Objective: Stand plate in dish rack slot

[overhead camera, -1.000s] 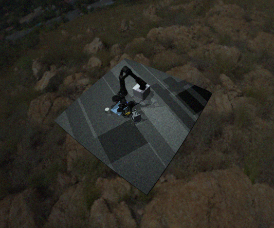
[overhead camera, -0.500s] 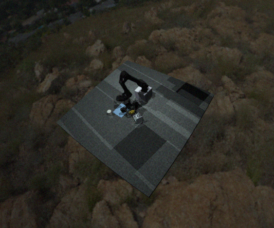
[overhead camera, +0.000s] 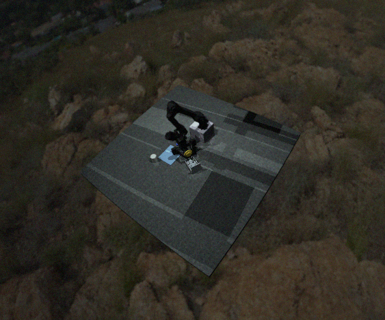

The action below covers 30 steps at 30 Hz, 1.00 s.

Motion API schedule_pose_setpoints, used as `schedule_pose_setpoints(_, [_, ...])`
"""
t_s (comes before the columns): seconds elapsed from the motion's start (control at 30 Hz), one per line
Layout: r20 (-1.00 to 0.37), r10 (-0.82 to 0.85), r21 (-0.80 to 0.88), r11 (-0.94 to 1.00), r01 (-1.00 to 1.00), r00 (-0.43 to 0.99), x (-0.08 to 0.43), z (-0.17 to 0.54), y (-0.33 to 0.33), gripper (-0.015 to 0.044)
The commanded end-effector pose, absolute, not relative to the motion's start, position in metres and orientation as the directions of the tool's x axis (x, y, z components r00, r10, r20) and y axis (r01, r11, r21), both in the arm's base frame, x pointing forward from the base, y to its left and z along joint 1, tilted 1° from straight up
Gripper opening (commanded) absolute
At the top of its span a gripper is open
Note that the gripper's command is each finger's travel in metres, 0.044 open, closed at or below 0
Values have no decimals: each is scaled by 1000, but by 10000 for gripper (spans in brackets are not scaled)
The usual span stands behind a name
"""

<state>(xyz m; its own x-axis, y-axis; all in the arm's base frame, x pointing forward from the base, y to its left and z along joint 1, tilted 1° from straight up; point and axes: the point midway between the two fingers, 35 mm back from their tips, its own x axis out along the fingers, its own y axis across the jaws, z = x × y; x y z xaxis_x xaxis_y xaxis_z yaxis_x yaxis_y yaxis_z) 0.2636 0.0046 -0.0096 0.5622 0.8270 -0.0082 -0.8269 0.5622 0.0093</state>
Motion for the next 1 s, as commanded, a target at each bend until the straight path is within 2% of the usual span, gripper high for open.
schedule_pose_setpoints(0.0, [0, 830, 2, 558, -830, 558, 262, -9, 5, 0])
schedule_pose_setpoints(0.17, [-23, 817, 40, 577, -816, 576, 264, -18, 4, 0])
schedule_pose_setpoints(0.97, [-38, 832, 11, 554, -832, 554, 266, -55, 16, 0])
